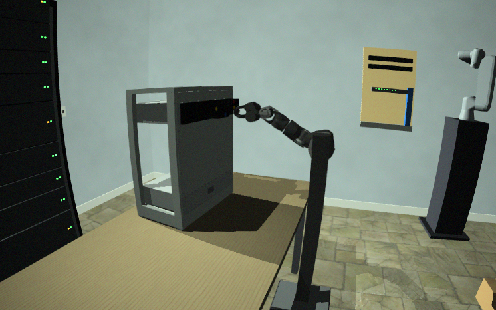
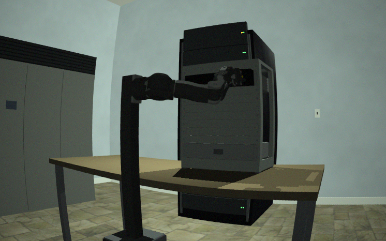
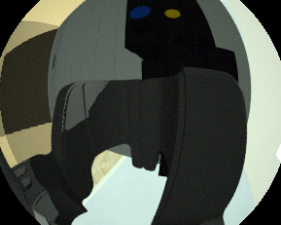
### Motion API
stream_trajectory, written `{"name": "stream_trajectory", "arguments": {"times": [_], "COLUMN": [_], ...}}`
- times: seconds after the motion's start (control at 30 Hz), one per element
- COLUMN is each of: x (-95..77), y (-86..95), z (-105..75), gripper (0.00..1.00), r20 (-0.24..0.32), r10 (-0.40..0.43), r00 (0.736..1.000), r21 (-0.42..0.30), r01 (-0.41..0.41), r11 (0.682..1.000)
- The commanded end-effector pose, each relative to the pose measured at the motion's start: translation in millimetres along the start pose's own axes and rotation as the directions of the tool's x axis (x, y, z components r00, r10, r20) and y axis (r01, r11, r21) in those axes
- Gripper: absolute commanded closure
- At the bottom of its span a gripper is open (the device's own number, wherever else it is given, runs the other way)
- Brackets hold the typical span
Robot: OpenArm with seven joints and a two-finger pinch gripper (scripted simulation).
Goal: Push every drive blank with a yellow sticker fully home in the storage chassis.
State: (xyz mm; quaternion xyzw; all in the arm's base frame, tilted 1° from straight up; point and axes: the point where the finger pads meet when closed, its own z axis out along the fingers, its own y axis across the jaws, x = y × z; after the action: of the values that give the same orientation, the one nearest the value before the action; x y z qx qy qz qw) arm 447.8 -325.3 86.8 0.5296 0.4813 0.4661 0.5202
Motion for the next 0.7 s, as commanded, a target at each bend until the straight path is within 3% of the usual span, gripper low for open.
{"name": "stream_trajectory", "arguments": {"times": [0.0, 0.67], "x": [-0.3, 0.1], "y": [4.0, 5.8], "z": [-0.8, -0.8], "gripper": [1.0, 1.0], "r20": [-0.001, -0.001], "r10": [-0.001, -0.001], "r00": [1.0, 1.0], "r21": [-0.008, -0.008], "r01": [0.001, 0.001], "r11": [1.0, 1.0]}}
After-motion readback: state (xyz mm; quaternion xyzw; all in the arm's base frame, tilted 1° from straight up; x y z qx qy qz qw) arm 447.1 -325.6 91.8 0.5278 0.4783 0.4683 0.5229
